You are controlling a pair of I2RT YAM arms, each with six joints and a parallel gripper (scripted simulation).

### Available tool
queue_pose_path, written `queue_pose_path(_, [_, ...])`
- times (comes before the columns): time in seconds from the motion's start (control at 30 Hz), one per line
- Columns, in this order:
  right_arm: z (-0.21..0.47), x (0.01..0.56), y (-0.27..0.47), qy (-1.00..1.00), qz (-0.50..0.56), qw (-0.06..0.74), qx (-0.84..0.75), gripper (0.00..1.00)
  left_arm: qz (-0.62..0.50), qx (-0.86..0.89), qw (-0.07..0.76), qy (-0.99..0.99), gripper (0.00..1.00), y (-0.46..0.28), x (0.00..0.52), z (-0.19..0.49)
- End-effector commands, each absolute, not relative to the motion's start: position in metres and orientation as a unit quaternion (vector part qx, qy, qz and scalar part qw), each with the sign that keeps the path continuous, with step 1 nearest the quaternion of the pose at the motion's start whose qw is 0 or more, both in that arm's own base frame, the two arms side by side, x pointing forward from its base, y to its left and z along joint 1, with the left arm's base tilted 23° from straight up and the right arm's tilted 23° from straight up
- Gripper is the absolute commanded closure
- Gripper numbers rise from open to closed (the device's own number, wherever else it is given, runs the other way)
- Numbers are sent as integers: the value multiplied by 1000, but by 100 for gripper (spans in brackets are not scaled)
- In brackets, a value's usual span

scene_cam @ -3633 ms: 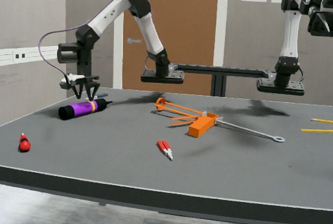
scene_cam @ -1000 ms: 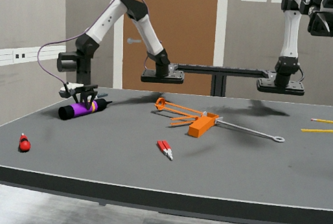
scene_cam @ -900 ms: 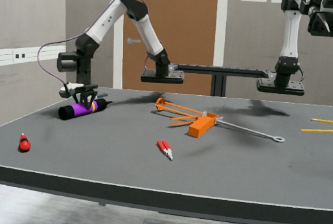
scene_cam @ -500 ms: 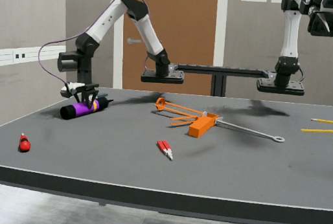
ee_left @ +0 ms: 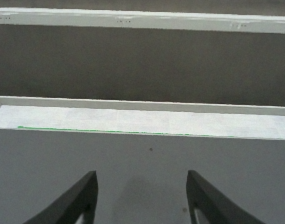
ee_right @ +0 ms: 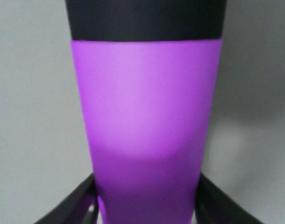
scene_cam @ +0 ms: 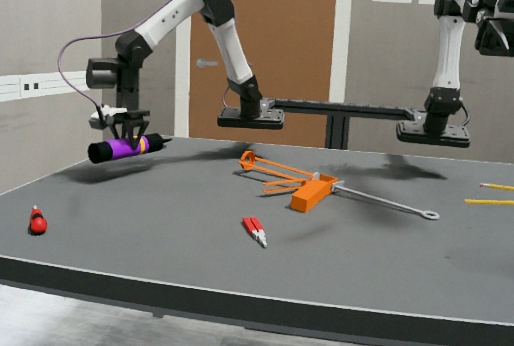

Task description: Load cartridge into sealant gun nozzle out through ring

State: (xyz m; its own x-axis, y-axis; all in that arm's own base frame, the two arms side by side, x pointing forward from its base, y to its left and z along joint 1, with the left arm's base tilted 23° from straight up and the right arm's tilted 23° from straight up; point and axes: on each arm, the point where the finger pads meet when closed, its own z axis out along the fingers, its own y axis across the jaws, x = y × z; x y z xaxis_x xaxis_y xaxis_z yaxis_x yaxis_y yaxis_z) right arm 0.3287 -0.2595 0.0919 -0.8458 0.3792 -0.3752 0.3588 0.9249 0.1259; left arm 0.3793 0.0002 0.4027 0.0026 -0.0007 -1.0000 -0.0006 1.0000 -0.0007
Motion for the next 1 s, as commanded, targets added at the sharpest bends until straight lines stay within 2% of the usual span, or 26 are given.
queue_pose_path(0.0, [126,322,-264,956,14,222,189,100,-5,-3,718,696,50,-2,371,420])
queue_pose_path(0.5, [162,311,-262,955,3,232,183,100,-5,-3,718,696,50,-2,371,420])
queue_pose_path(0.67, [140,328,-238,963,-6,226,145,100,-5,-3,718,696,50,-2,371,420])
queue_pose_path(0.97, [145,360,-185,968,-39,243,54,100,-5,-3,718,696,50,-2,371,420])
